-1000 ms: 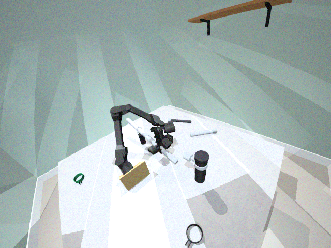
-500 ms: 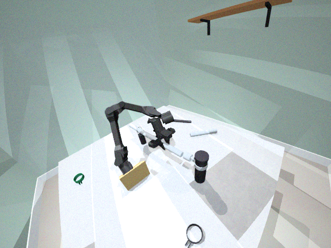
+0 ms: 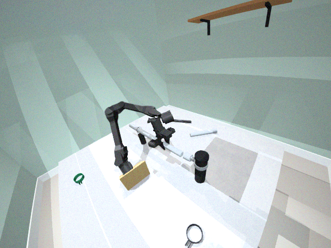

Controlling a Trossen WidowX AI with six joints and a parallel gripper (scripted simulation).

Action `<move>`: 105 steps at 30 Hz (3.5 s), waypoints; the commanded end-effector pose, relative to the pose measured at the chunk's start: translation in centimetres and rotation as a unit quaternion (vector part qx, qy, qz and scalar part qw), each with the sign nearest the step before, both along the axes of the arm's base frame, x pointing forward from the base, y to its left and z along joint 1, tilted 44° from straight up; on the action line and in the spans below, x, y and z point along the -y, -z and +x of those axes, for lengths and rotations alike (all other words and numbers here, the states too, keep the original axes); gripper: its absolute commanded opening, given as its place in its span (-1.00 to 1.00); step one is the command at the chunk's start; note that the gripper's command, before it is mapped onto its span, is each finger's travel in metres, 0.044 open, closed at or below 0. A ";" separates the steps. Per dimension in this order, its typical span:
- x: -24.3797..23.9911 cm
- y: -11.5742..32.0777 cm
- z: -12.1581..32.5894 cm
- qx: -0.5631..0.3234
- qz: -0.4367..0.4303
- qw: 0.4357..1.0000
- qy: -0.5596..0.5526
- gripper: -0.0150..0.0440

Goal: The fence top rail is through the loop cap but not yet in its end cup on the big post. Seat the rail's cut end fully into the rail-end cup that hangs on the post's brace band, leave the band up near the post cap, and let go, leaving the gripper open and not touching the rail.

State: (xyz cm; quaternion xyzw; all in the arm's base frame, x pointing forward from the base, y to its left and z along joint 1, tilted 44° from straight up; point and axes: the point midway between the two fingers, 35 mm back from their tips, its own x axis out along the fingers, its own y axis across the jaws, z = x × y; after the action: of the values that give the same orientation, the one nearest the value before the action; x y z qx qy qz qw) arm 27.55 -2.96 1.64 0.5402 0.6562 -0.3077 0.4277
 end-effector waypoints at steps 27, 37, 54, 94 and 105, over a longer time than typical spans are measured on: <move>1.5 -0.1 0.8 0.000 0.000 1.000 0.000 -0.49; 2.0 1.1 0.8 -0.005 0.005 1.000 -0.004 -0.49; 2.2 1.5 0.8 -0.006 0.007 1.000 -0.005 -0.49; 1.6 1.5 0.5 -0.014 0.015 1.000 -0.006 -0.49; 1.7 1.4 0.5 -0.013 0.013 1.000 -0.006 -0.49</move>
State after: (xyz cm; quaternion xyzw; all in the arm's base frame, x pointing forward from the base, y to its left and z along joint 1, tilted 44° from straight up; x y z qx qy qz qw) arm 27.98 -4.43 0.14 0.5381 0.6709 -0.3022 0.4112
